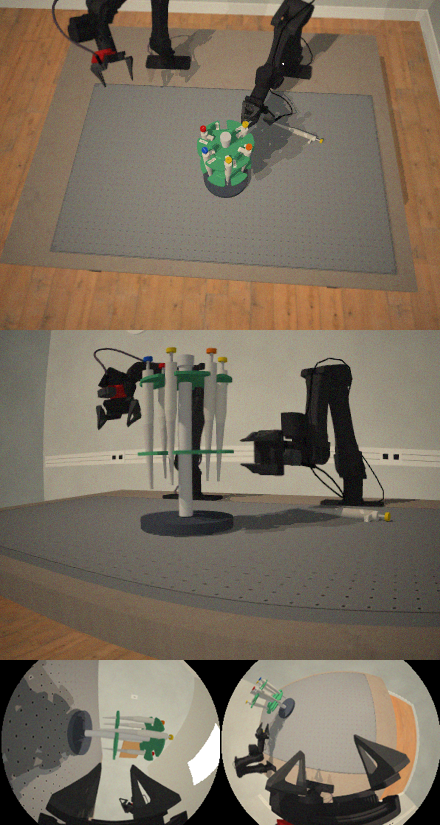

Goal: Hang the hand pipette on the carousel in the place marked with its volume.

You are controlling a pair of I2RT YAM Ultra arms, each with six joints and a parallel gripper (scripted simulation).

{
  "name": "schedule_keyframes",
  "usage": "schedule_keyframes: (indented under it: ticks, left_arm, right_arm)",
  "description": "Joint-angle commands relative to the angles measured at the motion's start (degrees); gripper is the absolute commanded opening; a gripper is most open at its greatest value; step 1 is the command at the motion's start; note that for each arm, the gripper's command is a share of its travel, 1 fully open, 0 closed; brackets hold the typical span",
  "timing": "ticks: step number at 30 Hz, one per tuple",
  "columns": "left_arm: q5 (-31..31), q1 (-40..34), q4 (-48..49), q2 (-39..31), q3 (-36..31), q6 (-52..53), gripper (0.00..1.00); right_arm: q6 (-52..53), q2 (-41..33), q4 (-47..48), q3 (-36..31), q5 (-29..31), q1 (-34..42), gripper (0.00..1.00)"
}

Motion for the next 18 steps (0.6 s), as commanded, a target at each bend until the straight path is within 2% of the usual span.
schedule_keyframes:
  ticks: [1, 18]
  left_arm:
    - [0.81, 0.94, -0.88, 1.5, 2.67, 0.43, 0.49]
    - [0.32, 0.36, -0.19, 0.61, 1.64, 0.14, 0.49]
  right_arm:
    - [-0.68, -0.32, 0.77, 0.89, -1.33, -0.54, 1.0]
    - [-0.68, -0.32, 0.77, 0.89, -1.33, -0.54, 1.0]
